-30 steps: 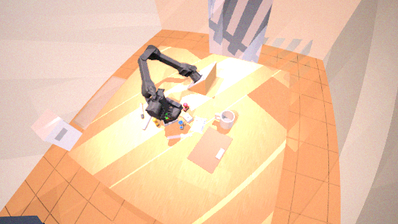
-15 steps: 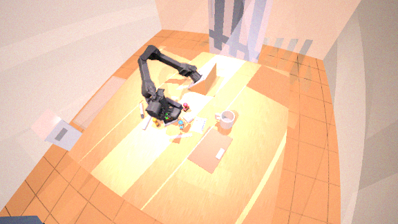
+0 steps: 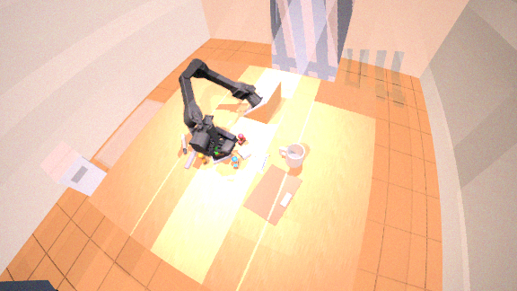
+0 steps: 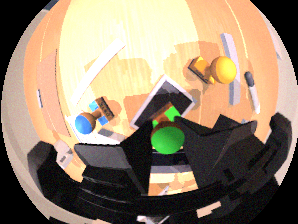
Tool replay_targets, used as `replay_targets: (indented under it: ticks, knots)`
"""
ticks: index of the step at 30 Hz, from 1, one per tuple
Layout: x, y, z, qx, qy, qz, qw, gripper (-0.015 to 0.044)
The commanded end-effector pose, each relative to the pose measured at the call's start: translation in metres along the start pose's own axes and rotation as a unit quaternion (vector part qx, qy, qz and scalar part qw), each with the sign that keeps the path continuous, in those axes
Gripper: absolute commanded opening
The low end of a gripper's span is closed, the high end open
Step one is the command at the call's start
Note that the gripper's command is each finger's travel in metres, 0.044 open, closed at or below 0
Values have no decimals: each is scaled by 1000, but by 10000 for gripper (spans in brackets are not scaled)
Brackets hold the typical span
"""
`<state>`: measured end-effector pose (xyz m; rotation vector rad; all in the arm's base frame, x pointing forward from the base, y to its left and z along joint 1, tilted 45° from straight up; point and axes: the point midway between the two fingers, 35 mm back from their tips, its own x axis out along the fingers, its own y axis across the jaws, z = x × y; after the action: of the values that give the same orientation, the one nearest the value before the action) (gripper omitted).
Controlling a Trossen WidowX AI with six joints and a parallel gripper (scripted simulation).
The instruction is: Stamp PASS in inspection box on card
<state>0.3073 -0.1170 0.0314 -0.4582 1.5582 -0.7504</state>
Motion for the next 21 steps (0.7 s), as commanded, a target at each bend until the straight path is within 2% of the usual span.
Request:
replay_targets:
  ticks: [1, 21]
  knots:
    - [-2, 0, 0, 1, -1, -2, 1000, 0]
    - [-18, 0, 1, 1, -1, -1, 1000, 0]
